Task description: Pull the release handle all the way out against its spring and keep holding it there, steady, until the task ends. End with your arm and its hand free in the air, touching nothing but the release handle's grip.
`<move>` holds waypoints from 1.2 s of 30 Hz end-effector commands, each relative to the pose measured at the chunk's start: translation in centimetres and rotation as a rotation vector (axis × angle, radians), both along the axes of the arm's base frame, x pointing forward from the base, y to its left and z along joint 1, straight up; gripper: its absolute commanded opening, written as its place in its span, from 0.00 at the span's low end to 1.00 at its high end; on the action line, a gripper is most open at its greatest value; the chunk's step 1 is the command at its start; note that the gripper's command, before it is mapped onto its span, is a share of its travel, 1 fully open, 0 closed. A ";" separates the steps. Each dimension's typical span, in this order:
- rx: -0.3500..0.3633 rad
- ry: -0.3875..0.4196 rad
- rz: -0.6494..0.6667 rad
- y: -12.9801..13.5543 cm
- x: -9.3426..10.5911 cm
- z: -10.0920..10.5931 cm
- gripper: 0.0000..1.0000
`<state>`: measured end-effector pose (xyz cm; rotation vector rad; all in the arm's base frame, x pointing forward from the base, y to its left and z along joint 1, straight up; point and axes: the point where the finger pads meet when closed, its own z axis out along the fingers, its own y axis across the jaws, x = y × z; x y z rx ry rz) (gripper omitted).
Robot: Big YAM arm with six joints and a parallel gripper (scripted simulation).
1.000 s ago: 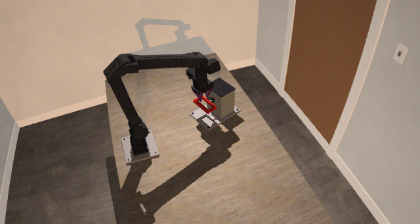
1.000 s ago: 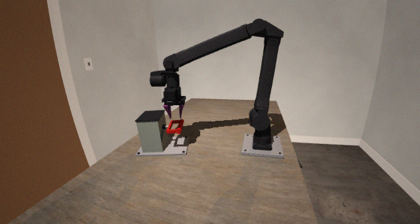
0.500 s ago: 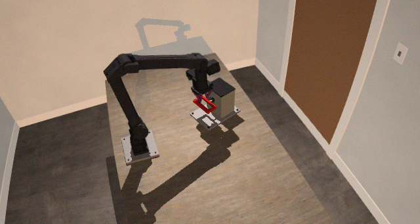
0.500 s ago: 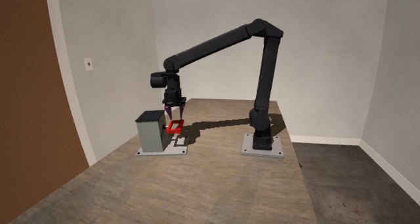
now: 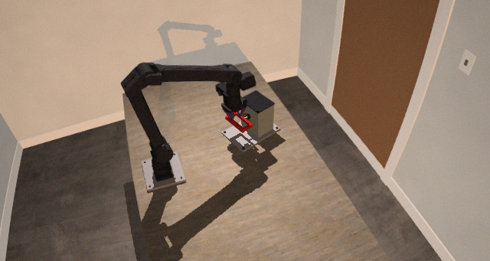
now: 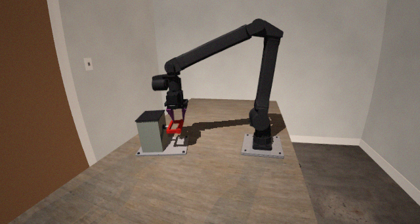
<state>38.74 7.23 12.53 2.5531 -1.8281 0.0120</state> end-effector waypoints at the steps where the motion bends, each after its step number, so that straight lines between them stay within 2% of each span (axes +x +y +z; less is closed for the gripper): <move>1: 0.006 -0.018 0.003 -0.1 0.6 0.3 0.47; 23: 0.002 -0.008 -0.006 -0.5 0.1 -0.1 0.47; 24: 0.013 -0.053 0.010 0.5 1.9 1.8 0.47; 36: 0.013 -0.053 0.010 0.5 1.9 1.8 0.47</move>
